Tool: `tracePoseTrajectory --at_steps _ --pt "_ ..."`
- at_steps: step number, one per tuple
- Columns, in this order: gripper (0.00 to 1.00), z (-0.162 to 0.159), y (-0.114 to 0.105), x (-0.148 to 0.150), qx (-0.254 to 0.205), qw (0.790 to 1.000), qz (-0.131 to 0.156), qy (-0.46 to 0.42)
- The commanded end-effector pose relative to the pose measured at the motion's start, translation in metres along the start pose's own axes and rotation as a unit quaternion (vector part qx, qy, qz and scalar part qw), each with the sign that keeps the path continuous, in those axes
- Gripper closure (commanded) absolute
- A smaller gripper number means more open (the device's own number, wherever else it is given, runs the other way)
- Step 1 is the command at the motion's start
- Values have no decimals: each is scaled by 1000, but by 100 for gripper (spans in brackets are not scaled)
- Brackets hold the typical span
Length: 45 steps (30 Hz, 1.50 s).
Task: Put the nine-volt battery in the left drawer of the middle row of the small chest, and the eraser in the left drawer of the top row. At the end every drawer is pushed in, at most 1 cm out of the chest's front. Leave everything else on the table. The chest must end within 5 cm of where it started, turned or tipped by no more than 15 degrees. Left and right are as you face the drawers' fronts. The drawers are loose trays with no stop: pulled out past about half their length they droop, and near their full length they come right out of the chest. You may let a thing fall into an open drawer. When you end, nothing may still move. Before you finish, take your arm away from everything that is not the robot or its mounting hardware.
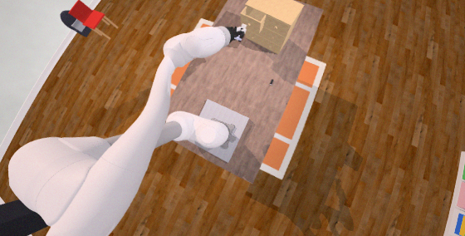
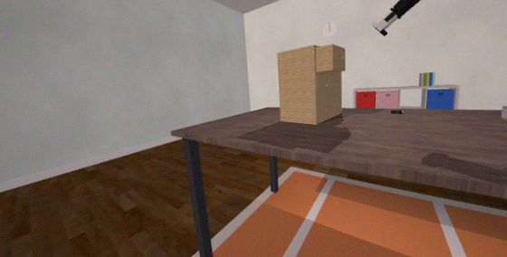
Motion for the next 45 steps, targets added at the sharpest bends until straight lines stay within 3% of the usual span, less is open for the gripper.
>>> tracePoseTrajectory --at_steps 1,23,45 --pt "89 -7 1 -1 39 999 -25 3" --pt "89 -24 2 -3 128 991 -40 1" --pt "89 -30 3 -5 163 986 -45 0"
Point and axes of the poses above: the point where the finger pads meet when closed, its own y axis out along the fingers, its own x axis across the jaws, z = x × y, the point moved 7 cm from there along -y, back along the fingers, and after that the axes turned 9 degrees about -y, right-handed, at the moved point
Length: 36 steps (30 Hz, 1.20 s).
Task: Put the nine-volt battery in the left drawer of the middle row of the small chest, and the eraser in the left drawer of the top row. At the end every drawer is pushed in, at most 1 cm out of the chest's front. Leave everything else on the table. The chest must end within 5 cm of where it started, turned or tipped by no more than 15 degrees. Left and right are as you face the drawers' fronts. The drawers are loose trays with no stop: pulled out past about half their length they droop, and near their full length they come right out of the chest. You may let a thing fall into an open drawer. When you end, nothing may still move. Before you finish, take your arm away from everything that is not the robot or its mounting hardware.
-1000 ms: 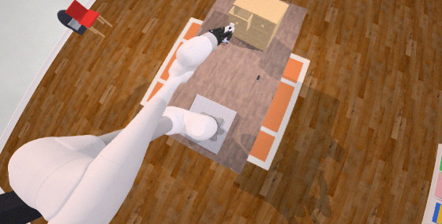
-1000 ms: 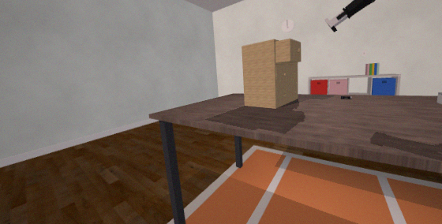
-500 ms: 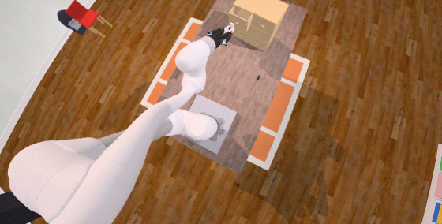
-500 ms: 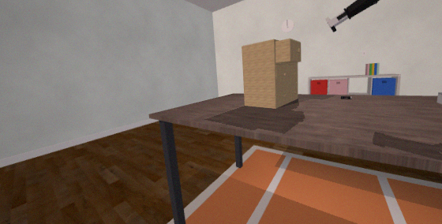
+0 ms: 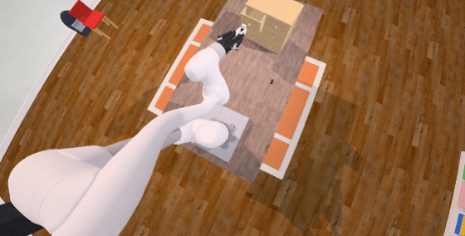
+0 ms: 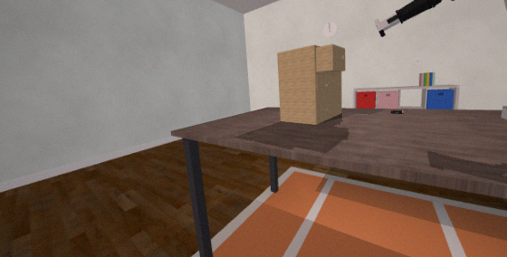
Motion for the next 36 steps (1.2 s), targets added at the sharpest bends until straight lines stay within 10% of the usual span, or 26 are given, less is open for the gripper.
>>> tracePoseTrajectory --at_steps 1,36 --pt "89 -2 0 0 8 1000 1 1" --pt "89 9 28 2 9 1000 1 1"
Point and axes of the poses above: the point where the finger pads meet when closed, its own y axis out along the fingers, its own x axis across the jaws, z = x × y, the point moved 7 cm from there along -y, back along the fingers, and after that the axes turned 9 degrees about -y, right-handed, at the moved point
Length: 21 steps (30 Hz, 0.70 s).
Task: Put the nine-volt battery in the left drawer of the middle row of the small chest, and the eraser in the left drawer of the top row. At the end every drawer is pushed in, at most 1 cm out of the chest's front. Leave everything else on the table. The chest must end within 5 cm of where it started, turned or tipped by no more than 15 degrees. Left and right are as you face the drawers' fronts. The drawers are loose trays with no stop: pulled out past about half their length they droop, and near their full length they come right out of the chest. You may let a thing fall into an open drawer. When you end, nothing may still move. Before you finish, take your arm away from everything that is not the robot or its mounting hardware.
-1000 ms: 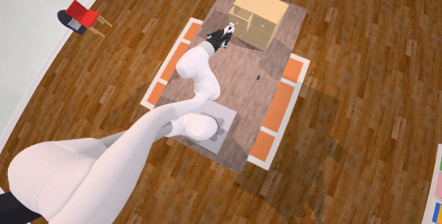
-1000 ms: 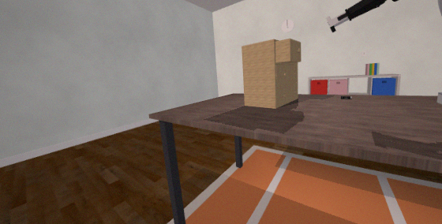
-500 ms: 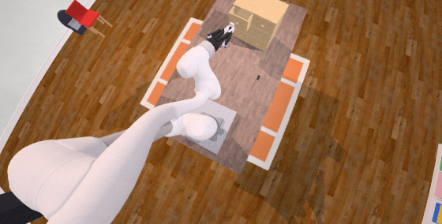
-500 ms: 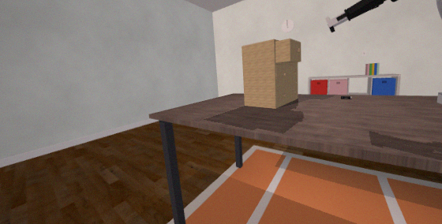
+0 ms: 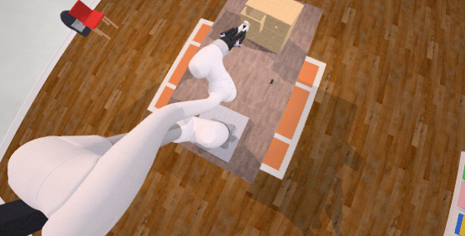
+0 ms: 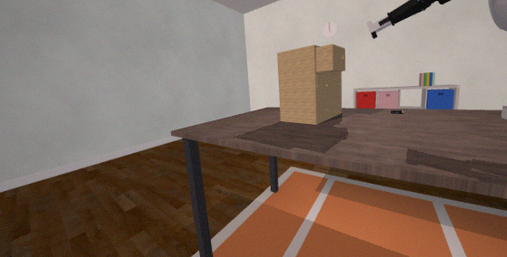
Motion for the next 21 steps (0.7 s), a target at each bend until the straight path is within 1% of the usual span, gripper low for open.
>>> tracePoseTrajectory --at_steps 1,10,12,21 --pt "89 3 7 0 0 1000 0 0" --pt "89 14 38 2 0 1000 0 0" --pt "89 14 38 2 0 1000 0 0" --pt "89 26 72 4 0 1000 0 0"
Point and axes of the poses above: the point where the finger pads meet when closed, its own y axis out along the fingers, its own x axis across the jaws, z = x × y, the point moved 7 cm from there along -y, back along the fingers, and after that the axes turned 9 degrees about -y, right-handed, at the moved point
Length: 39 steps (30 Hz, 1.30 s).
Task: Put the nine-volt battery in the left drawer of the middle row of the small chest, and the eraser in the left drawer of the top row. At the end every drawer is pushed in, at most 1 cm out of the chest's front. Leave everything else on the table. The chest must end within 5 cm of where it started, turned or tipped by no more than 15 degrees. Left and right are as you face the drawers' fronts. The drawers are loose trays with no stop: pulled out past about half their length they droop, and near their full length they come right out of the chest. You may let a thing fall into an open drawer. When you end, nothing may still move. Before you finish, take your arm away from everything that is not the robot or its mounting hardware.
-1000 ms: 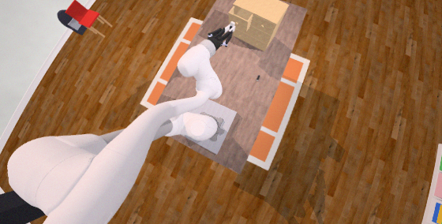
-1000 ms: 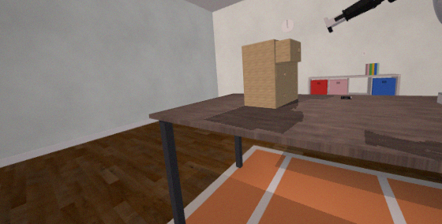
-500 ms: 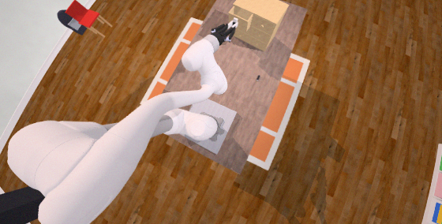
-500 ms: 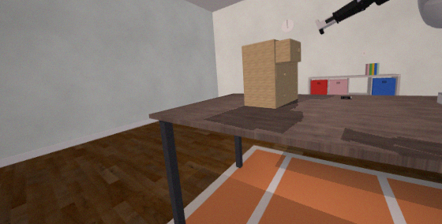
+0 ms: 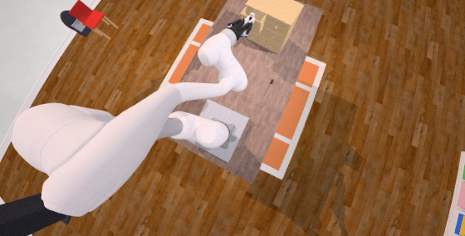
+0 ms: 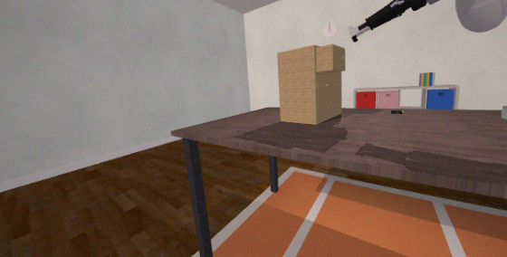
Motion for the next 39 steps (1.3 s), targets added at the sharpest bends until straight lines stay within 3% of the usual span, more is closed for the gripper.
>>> tracePoseTrajectory --at_steps 1,21,39 --pt "89 4 12 1 0 1000 0 0" --pt "89 24 65 4 0 1000 0 0" --pt "89 27 76 4 0 1000 0 0"
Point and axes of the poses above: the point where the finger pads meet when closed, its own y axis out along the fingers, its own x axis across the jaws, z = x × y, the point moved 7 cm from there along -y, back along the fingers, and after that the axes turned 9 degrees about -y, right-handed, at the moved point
